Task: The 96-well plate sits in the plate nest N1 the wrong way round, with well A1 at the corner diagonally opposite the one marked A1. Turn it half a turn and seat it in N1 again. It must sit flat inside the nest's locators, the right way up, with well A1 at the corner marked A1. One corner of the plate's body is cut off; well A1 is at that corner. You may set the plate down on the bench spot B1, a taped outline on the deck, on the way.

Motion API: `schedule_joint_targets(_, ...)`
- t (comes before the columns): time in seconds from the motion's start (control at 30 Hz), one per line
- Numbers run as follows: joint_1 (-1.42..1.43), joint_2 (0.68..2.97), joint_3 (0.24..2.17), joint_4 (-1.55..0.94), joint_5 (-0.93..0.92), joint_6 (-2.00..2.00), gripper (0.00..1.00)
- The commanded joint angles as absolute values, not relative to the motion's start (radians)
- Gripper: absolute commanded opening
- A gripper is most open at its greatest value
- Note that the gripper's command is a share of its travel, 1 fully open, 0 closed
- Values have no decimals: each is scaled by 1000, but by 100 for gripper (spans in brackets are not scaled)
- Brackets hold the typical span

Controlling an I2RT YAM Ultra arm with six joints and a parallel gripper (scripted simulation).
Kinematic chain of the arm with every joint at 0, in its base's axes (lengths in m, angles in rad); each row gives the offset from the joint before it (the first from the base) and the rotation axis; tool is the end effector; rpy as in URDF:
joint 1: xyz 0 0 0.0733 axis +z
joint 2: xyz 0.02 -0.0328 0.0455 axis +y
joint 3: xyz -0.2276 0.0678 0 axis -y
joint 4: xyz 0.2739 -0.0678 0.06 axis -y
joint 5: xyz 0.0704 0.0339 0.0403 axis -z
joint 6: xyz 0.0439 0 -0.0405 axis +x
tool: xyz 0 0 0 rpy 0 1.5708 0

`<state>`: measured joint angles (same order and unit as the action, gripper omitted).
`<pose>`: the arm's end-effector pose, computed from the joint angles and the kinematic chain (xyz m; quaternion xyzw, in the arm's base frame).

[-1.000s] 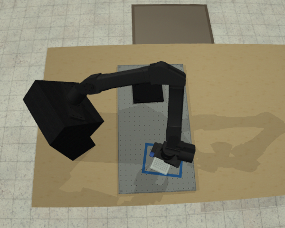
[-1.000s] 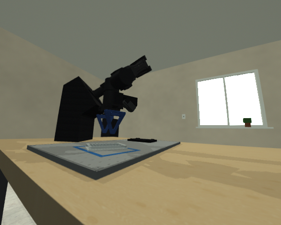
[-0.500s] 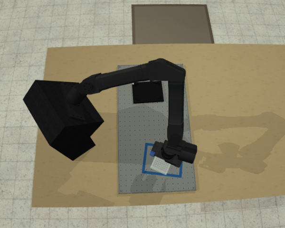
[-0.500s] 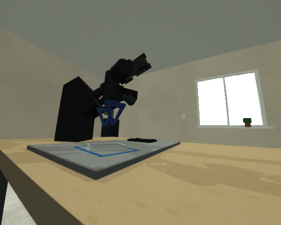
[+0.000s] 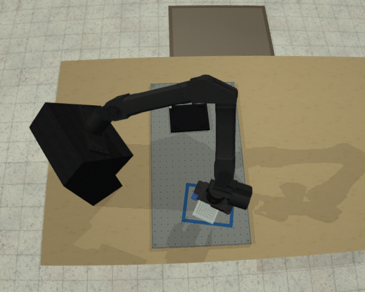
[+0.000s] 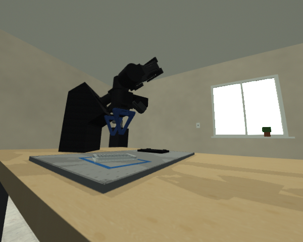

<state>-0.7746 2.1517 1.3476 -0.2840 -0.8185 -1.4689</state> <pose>0.3266 -0.2733 0.0644 -0.3925 0.8053 -0.0298 0.4433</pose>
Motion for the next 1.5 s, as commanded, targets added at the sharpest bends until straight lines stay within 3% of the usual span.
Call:
schedule_joint_targets(0.0, -784, 2146, 1348, -292, -822, -1469, 100)
schedule_joint_targets(0.43, -784, 2146, 1349, -293, -822, -1270, 100)
schedule_joint_targets(1.47, -784, 2146, 1349, -293, -822, -303, 100)
